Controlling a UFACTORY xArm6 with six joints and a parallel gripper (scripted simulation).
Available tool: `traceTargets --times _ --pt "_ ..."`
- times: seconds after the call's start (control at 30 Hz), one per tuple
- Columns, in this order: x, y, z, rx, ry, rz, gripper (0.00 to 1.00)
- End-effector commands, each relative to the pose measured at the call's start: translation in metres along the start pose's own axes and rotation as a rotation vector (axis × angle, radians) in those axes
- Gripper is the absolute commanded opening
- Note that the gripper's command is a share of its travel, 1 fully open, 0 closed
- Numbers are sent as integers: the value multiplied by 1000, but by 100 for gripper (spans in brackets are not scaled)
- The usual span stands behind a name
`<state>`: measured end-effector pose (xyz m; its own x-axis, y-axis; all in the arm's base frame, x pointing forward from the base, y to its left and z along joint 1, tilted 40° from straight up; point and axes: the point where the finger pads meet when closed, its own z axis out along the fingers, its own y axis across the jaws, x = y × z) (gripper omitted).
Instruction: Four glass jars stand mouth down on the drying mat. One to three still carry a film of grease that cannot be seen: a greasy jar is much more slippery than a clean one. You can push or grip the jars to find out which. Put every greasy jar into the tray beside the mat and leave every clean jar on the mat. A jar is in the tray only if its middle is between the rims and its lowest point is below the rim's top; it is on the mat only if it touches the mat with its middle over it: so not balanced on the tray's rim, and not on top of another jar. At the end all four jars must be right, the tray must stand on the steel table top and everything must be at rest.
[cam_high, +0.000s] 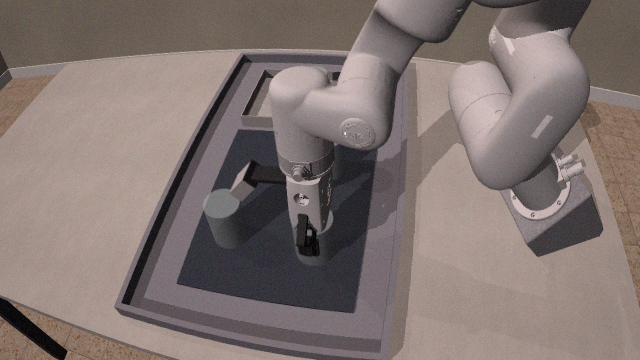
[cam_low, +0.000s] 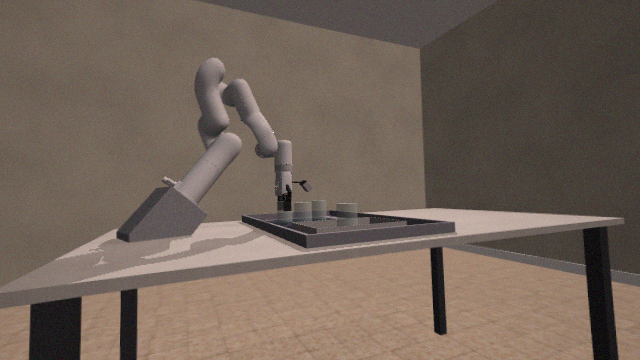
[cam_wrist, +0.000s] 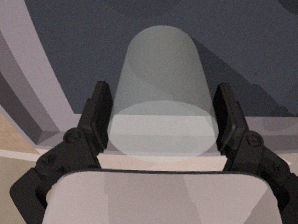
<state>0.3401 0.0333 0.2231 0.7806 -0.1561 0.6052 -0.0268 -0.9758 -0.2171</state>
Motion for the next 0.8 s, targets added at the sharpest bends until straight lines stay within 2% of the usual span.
traceTargets --times 0.0,0.77 --pt "1 0 -1 1 3 0 89" --pt "1 0 -1 1 3 0 86"
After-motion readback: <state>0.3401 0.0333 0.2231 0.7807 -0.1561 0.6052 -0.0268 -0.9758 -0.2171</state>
